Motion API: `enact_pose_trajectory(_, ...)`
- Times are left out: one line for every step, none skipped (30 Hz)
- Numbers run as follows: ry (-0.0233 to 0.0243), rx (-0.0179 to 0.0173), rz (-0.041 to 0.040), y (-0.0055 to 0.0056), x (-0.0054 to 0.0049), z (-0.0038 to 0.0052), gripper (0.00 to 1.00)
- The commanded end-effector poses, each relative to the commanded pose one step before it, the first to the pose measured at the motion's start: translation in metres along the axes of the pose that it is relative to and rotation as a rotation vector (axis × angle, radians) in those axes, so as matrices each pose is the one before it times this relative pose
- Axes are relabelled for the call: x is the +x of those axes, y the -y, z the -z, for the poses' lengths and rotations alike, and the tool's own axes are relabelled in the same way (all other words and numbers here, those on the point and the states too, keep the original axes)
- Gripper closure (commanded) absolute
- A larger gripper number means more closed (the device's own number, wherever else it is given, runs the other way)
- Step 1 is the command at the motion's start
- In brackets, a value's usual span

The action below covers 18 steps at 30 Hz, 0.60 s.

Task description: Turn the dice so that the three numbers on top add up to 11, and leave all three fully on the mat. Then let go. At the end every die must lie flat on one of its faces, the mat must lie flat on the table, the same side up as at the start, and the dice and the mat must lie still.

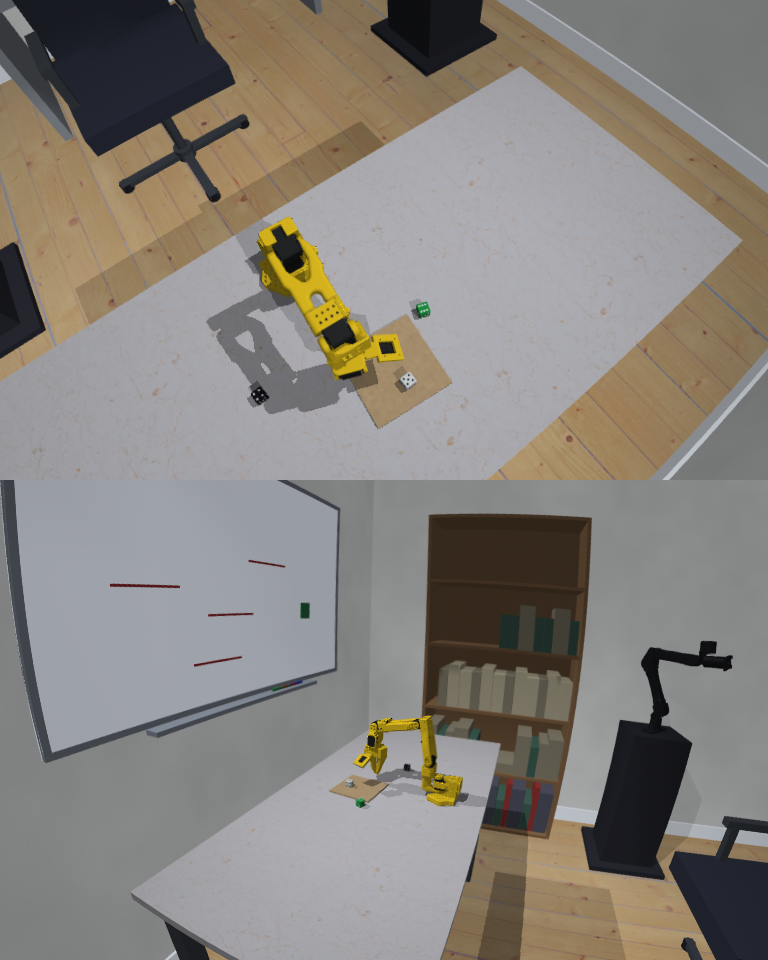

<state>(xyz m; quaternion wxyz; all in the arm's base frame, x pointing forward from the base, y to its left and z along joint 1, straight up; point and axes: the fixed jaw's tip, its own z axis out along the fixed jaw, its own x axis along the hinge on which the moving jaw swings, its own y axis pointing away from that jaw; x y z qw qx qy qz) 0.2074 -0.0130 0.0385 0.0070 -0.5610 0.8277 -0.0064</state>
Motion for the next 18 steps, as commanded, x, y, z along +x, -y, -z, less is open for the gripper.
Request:
enact_pose_trajectory(-0.00184,-0.01819,0.27830,0.00958,-0.06573,0.008630,1.00)
enact_pose_trajectory(-0.00017,-0.00110,0.01617,0.00000,0.00000,0.000000,1.00)
enact_pose_trajectory(-0.00021,-0.00125,0.01612,0.00000,0.00000,0.000000,1.00)
enact_pose_trajectory(-0.00027,-0.00147,0.01606,0.00000,0.00000,0.000000,1.00)
enact_pose_trajectory(-0.00009,-0.00046,0.00449,0.00000,0.00000,0.000000,1.00)
enact_pose_trajectory(0.00000,0.00000,0.00000,0.00000,0.00000,0.000000,1.00)
enact_pose_trajectory(0.00000,0.00000,0.00000,0.00000,0.00000,0.000000,1.00)
enact_pose_trajectory(0.00000,0.00000,0.00000,0.00000,0.00000,0.000000,1.00)
enact_pose_trajectory(0.00000,-0.00002,0.00002,0.00000,0.00000,-0.000004,1.00)
enact_pose_trajectory(0.00000,0.00000,0.00000,0.00000,0.00000,0.000000,1.00)
enact_pose_trajectory(0.00000,0.00000,0.00000,0.00000,0.00000,0.000000,1.00)
enact_pose_trajectory(0.00000,0.00000,0.00000,0.00000,0.00000,0.000000,1.00)
enact_pose_trajectory(0.00000,0.00000,0.00000,0.00000,0.00000,0.000000,1.00)
enact_pose_trajectory(0.00000,0.00000,0.00000,0.00000,0.00000,0.000000,1.00)
enact_pose_trajectory(0.00000,0.00000,0.00000,0.00000,0.00000,0.000000,1.00)
enact_pose_trajectory(0.00000,0.00000,0.00000,0.00000,0.00000,0.000000,1.00)
enact_pose_trajectory(0.00000,0.00000,0.00000,0.00000,0.00000,0.000000,1.00)
enact_pose_trajectory(0.00000,0.00000,0.00000,0.00000,0.00000,0.000000,1.00)
